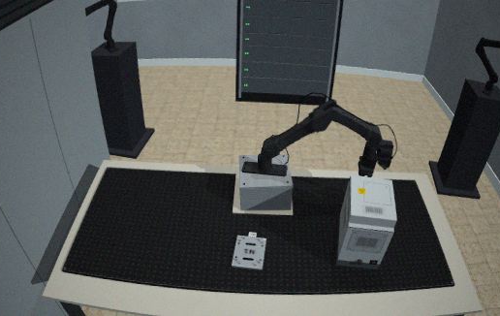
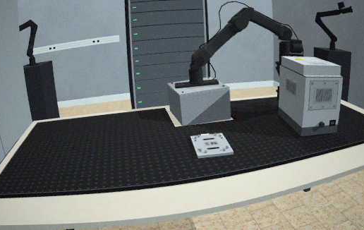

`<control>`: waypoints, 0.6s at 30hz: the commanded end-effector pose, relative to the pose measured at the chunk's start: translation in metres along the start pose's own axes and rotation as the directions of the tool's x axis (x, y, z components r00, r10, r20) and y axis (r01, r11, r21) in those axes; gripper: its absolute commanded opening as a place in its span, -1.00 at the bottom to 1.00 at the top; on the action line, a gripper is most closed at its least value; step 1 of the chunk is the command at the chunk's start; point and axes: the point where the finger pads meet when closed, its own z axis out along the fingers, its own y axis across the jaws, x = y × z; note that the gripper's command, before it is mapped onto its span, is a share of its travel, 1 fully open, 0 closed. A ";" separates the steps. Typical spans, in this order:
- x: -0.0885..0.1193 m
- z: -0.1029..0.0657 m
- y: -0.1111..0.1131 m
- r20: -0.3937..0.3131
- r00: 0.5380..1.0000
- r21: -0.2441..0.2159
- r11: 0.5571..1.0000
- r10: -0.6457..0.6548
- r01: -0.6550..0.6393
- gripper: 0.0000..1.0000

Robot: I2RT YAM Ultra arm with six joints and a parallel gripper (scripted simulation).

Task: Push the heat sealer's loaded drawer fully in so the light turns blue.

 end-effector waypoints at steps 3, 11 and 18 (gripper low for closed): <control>-0.010 -0.026 0.001 0.059 0.998 0.001 1.000 -0.001 0.001 -0.10; -0.006 -0.003 0.013 0.025 1.000 0.142 0.990 -0.003 0.000 -0.40; -0.006 0.003 0.023 0.027 1.000 0.366 0.930 -0.004 -0.006 -0.40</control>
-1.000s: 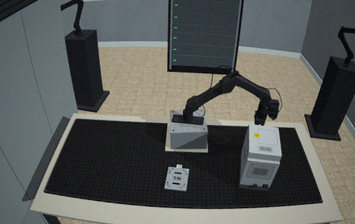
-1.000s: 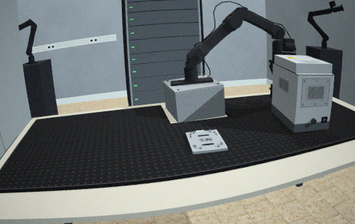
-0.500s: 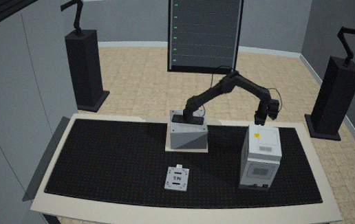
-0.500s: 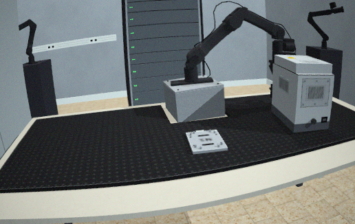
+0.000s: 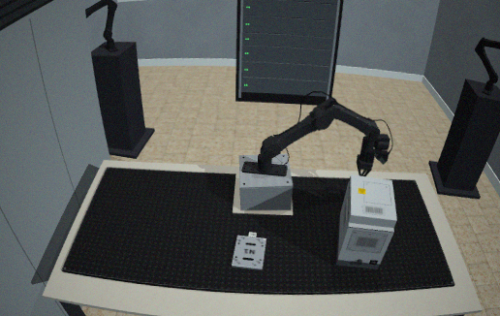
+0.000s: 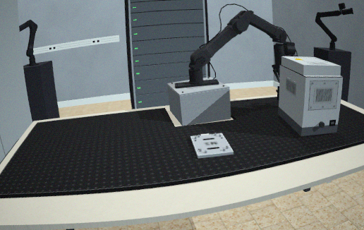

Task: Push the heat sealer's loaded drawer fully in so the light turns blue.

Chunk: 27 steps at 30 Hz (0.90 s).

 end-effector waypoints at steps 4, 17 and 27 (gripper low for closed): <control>-0.006 -0.009 -0.012 0.011 0.999 0.184 0.982 0.043 -0.044 -0.40; -0.006 -0.005 -0.001 0.013 0.999 0.378 0.925 0.041 -0.043 -0.40; -0.011 -0.019 -0.013 0.041 0.997 0.366 0.927 0.069 -0.079 -0.40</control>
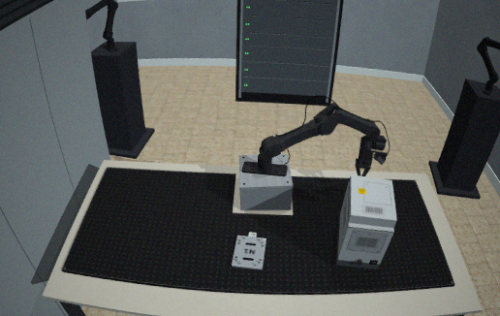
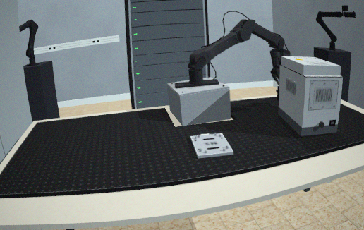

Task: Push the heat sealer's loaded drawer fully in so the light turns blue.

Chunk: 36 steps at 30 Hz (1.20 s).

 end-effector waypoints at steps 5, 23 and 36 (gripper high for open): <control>-0.010 -0.028 -0.018 0.053 0.998 0.015 0.999 0.044 -0.045 -0.40; -0.011 -0.025 -0.023 0.046 0.997 0.015 0.998 0.054 -0.055 -0.40; -0.017 -0.021 -0.024 0.062 0.996 0.006 0.998 0.068 -0.068 -0.40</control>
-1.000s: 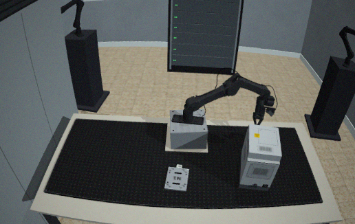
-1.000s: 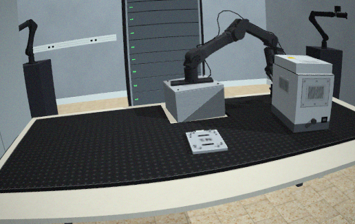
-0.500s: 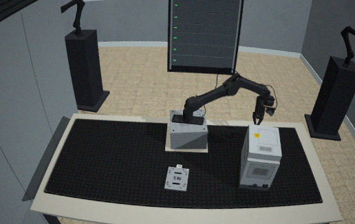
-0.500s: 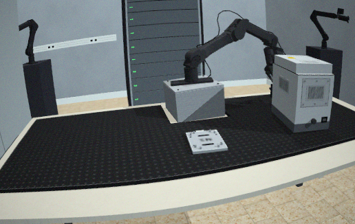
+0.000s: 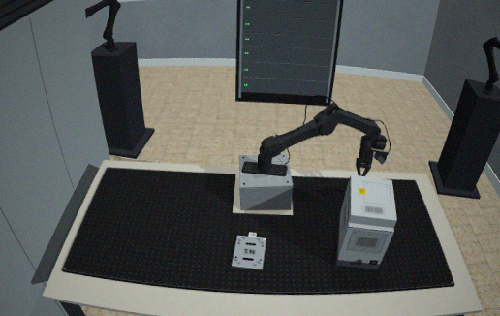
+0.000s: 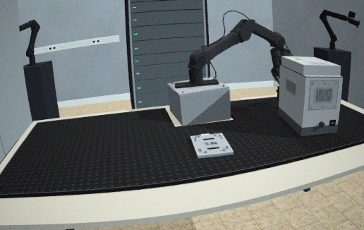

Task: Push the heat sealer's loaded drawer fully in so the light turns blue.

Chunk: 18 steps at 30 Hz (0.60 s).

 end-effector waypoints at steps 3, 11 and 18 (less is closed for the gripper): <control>-0.007 -0.006 -0.014 0.032 0.999 0.005 1.000 0.029 -0.029 -0.40; -0.014 -0.011 -0.013 0.061 0.997 -0.005 0.999 0.041 -0.041 -0.40; -0.009 0.001 -0.015 0.039 0.999 0.002 0.999 0.033 -0.033 -0.40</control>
